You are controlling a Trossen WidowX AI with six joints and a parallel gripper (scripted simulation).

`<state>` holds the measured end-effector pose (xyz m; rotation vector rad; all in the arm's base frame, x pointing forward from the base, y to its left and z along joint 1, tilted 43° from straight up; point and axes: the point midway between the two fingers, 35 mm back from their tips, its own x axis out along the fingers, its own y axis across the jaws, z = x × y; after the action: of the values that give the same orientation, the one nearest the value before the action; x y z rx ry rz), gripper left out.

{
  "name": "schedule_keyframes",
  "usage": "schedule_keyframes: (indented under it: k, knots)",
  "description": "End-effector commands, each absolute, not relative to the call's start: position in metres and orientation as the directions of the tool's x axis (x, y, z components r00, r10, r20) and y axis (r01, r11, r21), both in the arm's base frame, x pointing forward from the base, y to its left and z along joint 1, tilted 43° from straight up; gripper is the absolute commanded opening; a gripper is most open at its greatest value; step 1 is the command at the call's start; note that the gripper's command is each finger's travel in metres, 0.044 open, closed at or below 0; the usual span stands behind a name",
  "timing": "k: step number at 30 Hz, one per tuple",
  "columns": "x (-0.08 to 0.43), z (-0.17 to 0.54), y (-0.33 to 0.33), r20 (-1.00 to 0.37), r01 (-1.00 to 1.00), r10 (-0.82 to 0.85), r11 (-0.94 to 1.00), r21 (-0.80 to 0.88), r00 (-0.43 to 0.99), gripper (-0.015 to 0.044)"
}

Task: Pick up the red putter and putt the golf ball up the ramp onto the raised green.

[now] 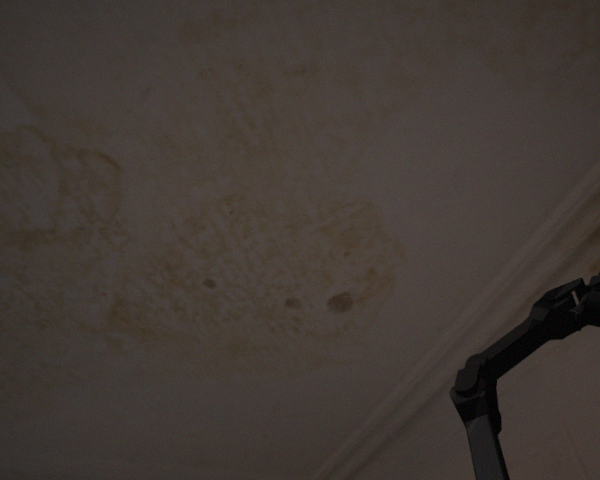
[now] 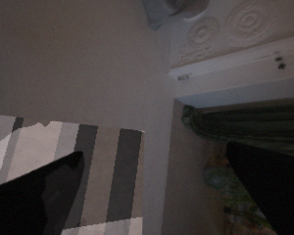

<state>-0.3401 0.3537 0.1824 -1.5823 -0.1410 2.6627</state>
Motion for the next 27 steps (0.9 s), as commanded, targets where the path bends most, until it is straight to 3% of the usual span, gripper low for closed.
schedule_keyframes:
  k: [1,14,27]
  knots:
    - [-0.287,0.15,0.392,-0.908,-0.123,0.117,-0.99,-0.074,-0.402,0.044]
    - [-0.113,0.065,0.448,-0.975,-0.414,0.144,-0.908,-0.063,-0.167,0.044]
    - [0.067,-0.014,0.409,-1.0,-0.687,-0.002,-0.727,0.001,0.001,0.044]
